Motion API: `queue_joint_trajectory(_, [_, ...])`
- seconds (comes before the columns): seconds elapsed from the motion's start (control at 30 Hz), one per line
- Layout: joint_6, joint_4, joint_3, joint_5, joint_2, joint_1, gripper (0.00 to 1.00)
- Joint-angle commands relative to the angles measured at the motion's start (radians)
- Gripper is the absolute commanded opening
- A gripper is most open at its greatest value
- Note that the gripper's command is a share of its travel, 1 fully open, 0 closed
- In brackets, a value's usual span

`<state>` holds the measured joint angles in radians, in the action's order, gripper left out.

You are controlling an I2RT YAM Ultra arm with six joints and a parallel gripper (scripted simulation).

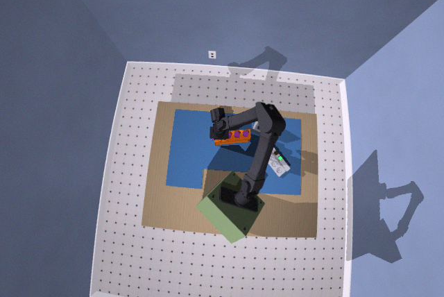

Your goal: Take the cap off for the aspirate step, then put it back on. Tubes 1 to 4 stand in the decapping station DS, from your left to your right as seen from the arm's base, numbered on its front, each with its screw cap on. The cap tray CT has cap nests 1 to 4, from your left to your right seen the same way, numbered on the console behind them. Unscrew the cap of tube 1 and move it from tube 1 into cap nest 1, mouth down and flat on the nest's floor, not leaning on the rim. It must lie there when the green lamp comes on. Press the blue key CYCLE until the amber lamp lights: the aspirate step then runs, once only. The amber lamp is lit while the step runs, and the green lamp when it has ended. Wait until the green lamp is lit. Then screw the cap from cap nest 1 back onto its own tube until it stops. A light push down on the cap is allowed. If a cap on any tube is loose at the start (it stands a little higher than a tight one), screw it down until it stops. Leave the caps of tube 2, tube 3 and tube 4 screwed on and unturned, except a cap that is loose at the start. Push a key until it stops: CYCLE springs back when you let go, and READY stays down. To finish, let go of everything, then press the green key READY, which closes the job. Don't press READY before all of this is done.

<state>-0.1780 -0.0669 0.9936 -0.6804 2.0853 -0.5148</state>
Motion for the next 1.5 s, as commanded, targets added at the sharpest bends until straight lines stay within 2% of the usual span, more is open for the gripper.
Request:
queue_joint_trajectory(0.0, [-0.148, 0.003, 0.003, 0.006, -0.002, -0.004, 0.00])
queue_joint_trajectory(0.1, [-0.234, 0.003, 0.003, 0.006, -0.002, -0.004, 0.00])
queue_joint_trajectory(0.27, [-0.234, 0.003, 0.003, 0.006, -0.002, -0.004, 0.00])
queue_joint_trajectory(0.3, [-0.233, 0.004, 0.004, 0.006, -0.001, -0.003, 0.49])
queue_joint_trajectory(0.7, [-0.233, 0.004, 0.003, 0.006, -0.002, -0.003, 0.49])
queue_joint_trajectory(0.93, [0.044, 0.000, 0.003, 0.005, -0.004, -0.005, 0.49])
queue_joint_trajectory(1.0, [0.044, 0.000, 0.003, 0.005, -0.004, -0.005, 0.49])
queue_joint_trajectory(1.4, [0.525, 0.001, 0.002, 0.006, -0.005, -0.004, 0.49])
queue_joint_trajectory(1.47, [0.551, 0.000, 0.002, 0.006, -0.006, -0.004, 0.49])
